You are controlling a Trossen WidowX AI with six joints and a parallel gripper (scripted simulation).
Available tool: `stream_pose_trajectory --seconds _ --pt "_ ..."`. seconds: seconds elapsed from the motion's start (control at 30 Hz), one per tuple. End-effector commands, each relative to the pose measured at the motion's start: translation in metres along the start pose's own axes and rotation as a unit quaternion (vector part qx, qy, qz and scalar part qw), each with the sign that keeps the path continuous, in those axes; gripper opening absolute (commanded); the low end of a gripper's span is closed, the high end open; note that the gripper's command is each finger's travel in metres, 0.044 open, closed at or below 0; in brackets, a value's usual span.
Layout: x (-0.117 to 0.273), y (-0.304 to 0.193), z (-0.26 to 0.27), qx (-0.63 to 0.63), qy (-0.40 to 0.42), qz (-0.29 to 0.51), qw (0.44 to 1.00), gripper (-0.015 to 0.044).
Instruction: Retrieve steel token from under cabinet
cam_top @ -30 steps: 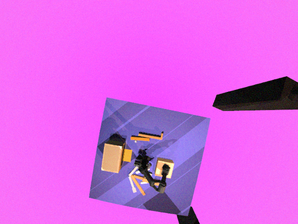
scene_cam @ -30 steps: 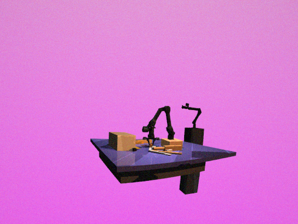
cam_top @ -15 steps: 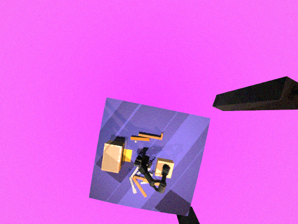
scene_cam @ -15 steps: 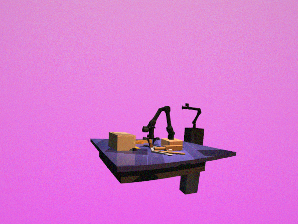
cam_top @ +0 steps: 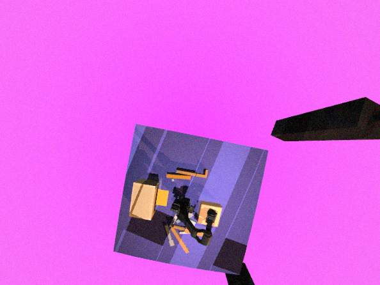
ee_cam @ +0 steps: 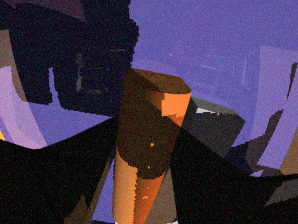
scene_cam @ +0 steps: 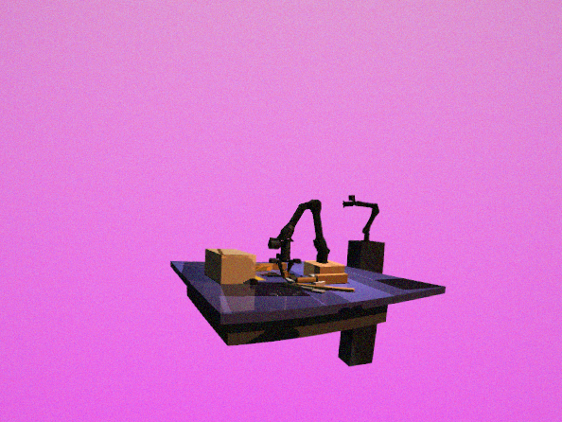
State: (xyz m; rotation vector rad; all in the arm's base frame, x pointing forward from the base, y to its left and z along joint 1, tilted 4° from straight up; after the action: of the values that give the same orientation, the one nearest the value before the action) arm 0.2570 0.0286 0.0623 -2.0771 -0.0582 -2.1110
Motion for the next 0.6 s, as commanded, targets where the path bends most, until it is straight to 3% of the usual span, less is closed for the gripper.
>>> stream_pose_trajectory --seconds 0.0,0.57 --pt "0.0013 -0.0014 -0.0004 0.024 0.0 0.006 1.0 0.0" --pt "0.0013 -0.0016 -0.0004 0.092 0.001 0.005 0.996 0.0"
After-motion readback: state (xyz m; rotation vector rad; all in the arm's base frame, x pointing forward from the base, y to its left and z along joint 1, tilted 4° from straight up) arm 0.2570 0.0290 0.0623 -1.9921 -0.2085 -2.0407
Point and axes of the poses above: the point midway between the two fingers, 35 mm back from their tips, its own x axis back along the fingers, its own z axis across the jaws, y = z × x, the point moved 10 cm from there along x, back along the fingers, and after that the axes turned 13 degrees about x, right-handed, at the moved point
